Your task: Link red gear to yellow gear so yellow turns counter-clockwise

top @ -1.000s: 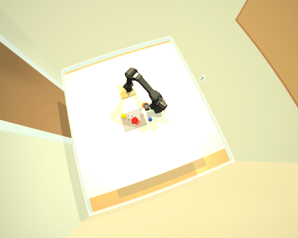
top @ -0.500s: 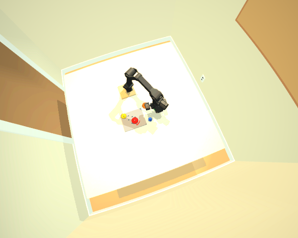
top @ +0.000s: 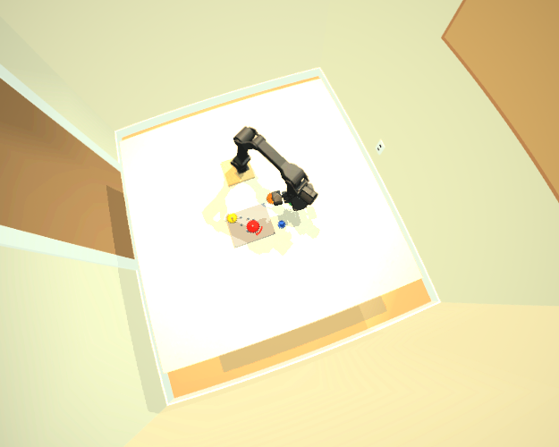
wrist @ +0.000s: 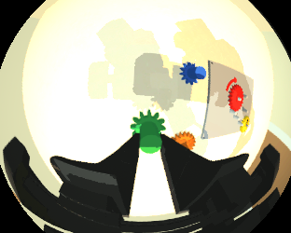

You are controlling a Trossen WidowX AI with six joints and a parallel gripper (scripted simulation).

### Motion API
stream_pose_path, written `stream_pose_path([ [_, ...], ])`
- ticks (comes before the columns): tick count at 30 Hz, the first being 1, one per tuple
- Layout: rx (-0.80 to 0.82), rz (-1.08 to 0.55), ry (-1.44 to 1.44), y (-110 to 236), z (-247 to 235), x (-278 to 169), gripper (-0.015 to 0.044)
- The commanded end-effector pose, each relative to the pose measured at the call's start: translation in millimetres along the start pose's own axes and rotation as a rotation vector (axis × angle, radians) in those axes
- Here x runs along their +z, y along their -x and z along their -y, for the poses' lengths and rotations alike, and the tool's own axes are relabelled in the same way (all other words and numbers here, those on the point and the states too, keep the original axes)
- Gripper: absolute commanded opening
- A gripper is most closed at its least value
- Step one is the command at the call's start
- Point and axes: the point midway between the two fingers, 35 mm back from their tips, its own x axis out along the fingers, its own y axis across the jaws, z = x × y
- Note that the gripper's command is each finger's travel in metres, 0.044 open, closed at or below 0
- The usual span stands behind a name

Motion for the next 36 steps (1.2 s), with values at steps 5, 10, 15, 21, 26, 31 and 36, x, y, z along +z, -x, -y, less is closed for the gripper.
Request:
stream_pose_path([
  [5,0.004,0.002,-0.002,16,-1,2,0.0],
  [10,0.004,0.002,-0.002,25,-1,2,0.0],
  [15,0.003,0.002,-0.002,35,0,2,0.0],
  [21,0.003,0.002,-0.002,47,0,1,0.0],
  [26,0.003,0.002,-0.002,56,1,0,0.0],
  [31,0.003,0.002,-0.002,66,2,-1,0.0],
  [36,0.003,0.002,-0.002,75,3,-2,0.0],
])
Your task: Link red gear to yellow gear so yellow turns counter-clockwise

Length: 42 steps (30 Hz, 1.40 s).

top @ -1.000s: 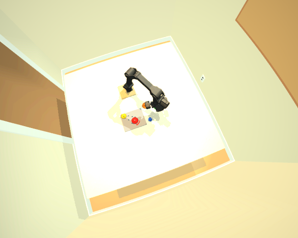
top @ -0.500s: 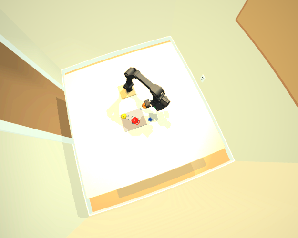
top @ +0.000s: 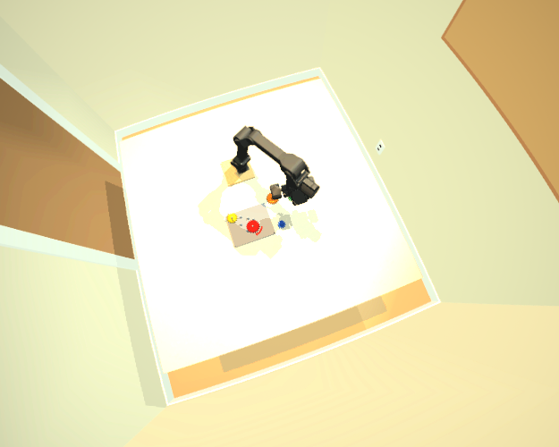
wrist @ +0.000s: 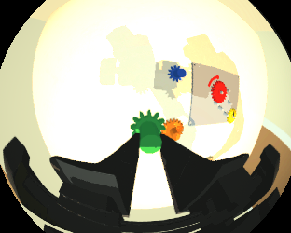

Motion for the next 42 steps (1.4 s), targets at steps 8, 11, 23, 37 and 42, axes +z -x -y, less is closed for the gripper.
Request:
stream_pose_path([
  [8,0.003,0.002,0.001,14,3,-1,0.0],
  [11,0.003,0.002,0.001,12,9,2,0.0],
  [23,0.0,0.003,0.001,1,37,14,0.0],
  [37,-0.002,0.004,0.001,-11,70,24,0.0],
  [42,-0.003,0.004,0.001,-15,83,26,0.0],
])
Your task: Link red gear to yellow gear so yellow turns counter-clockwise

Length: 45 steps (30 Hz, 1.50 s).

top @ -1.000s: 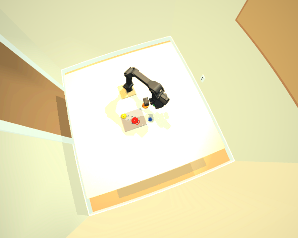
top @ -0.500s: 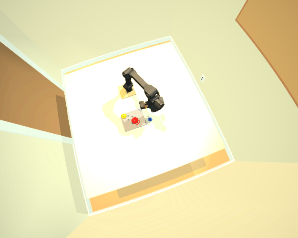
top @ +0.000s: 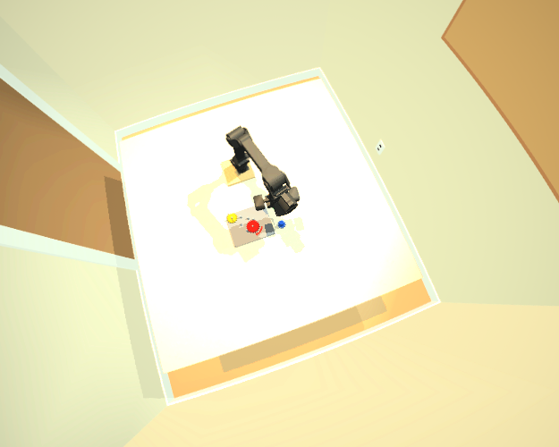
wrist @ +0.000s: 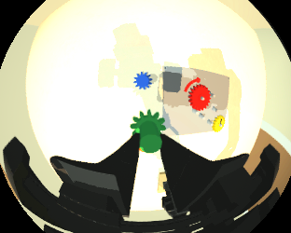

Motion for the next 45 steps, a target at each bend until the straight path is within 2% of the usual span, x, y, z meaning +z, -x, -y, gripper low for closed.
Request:
stream_pose_path([
  [1,0.002,-0.003,0.002,-4,8,1,0.0],
  [45,-0.007,-0.003,0.002,-44,113,-5,0.0],
])
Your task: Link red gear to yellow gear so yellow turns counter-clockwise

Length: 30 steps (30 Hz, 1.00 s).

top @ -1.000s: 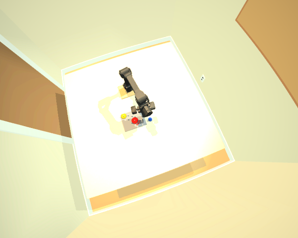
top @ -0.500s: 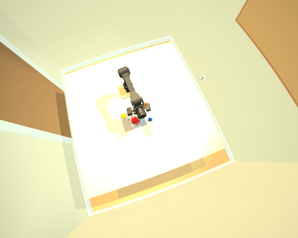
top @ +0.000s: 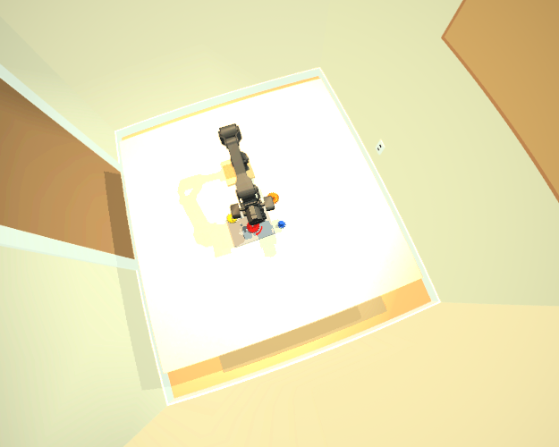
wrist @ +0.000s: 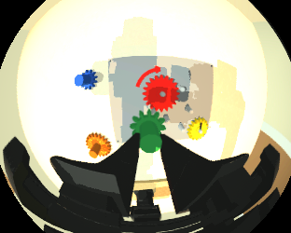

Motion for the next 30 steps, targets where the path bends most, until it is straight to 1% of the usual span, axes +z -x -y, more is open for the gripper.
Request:
stream_pose_path([
  [1,0.003,-0.002,0.002,-4,8,-3,0.0],
  [16,0.0,-0.003,0.002,-18,40,-14,0.0],
  [30,0.0,-0.003,0.002,-17,41,-15,0.0],
])
